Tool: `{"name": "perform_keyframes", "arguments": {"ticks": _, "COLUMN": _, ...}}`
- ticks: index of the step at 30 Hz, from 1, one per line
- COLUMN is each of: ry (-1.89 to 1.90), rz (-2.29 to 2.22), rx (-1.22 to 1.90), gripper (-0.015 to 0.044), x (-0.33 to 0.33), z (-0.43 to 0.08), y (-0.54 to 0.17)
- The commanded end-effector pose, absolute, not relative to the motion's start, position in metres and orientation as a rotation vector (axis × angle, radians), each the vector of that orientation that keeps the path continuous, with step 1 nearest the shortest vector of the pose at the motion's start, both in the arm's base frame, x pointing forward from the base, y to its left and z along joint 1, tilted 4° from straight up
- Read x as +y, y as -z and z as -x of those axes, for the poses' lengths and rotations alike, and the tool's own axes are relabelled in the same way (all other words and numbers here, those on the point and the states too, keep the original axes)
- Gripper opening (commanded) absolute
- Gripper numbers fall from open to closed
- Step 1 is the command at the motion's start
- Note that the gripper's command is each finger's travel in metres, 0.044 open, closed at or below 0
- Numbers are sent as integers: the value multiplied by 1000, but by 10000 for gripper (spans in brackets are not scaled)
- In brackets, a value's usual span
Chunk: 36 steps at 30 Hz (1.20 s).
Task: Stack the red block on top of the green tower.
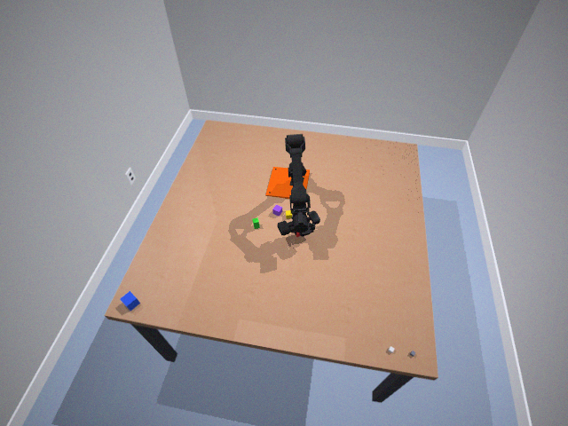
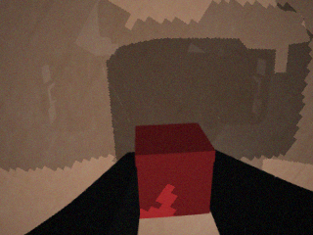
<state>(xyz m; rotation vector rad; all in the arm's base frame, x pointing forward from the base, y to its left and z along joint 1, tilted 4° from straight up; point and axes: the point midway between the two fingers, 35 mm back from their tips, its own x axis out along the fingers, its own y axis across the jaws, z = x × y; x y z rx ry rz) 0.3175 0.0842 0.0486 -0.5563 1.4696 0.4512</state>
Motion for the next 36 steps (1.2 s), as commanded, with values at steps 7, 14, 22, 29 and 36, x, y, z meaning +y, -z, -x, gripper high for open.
{"name": "perform_keyframes", "arguments": {"ticks": 7, "ry": -446, "rz": 559, "rx": 1449, "gripper": 0, "x": 87, "z": -317, "y": -94}}
{"name": "perform_keyframes", "arguments": {"ticks": 14, "ry": -446, "rz": 559, "rx": 1449, "gripper": 0, "x": 88, "z": -315, "y": -122}}
{"name": "perform_keyframes", "arguments": {"ticks": 22, "ry": -446, "rz": 559, "rx": 1449, "gripper": 0, "x": 90, "z": -313, "y": -154}}
{"name": "perform_keyframes", "arguments": {"ticks": 29, "ry": -446, "rz": 559, "rx": 1449, "gripper": 0, "x": 90, "z": -312, "y": -160}}
{"name": "perform_keyframes", "arguments": {"ticks": 36, "ry": -446, "rz": 558, "rx": 1449, "gripper": 0, "x": 90, "z": -312, "y": -160}}
